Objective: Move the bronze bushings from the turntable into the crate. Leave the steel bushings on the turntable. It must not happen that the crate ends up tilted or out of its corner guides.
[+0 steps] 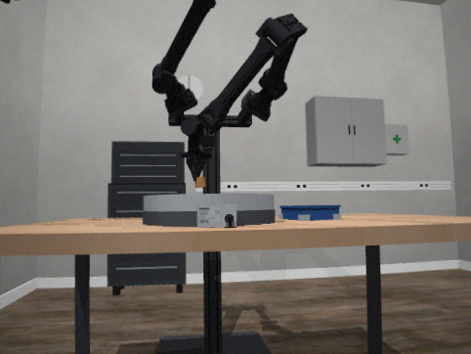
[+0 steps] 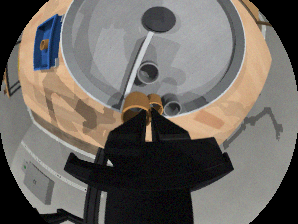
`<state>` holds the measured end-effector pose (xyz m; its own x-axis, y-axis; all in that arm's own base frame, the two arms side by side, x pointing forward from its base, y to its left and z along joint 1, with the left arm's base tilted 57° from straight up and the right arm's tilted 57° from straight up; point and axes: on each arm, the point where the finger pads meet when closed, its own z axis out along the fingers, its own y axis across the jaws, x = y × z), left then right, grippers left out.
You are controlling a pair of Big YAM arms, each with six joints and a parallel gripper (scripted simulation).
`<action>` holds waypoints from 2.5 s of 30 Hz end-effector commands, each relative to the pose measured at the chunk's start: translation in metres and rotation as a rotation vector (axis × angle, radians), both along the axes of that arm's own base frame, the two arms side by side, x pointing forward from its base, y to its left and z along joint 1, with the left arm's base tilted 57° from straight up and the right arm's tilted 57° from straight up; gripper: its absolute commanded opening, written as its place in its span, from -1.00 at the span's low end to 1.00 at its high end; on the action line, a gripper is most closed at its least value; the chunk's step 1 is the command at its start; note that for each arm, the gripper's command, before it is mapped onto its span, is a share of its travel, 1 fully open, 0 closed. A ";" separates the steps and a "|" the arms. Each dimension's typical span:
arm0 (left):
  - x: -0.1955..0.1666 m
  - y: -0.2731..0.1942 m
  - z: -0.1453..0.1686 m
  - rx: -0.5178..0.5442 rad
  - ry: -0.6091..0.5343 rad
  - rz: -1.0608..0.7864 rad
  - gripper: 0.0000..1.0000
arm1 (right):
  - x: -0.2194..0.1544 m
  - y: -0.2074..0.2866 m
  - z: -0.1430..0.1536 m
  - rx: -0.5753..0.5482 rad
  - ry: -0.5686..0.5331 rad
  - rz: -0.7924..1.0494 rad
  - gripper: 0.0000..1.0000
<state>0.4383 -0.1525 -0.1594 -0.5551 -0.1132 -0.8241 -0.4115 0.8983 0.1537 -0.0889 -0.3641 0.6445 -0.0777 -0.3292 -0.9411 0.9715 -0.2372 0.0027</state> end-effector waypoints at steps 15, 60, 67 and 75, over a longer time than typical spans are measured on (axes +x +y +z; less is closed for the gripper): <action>-0.002 0.000 0.008 -0.006 -0.009 0.002 -1.00 | -0.003 0.016 0.030 -0.051 0.016 -0.018 1.00; -0.039 0.149 0.081 0.007 0.009 0.007 -1.00 | -0.003 0.016 0.030 -0.051 0.016 -0.018 1.00; -0.054 0.208 0.114 0.006 0.013 0.006 -1.00 | -0.003 0.016 0.030 -0.051 0.016 -0.018 1.00; -0.066 0.252 0.134 0.002 0.033 0.006 -1.00 | -0.003 0.016 0.030 -0.051 0.016 -0.018 1.00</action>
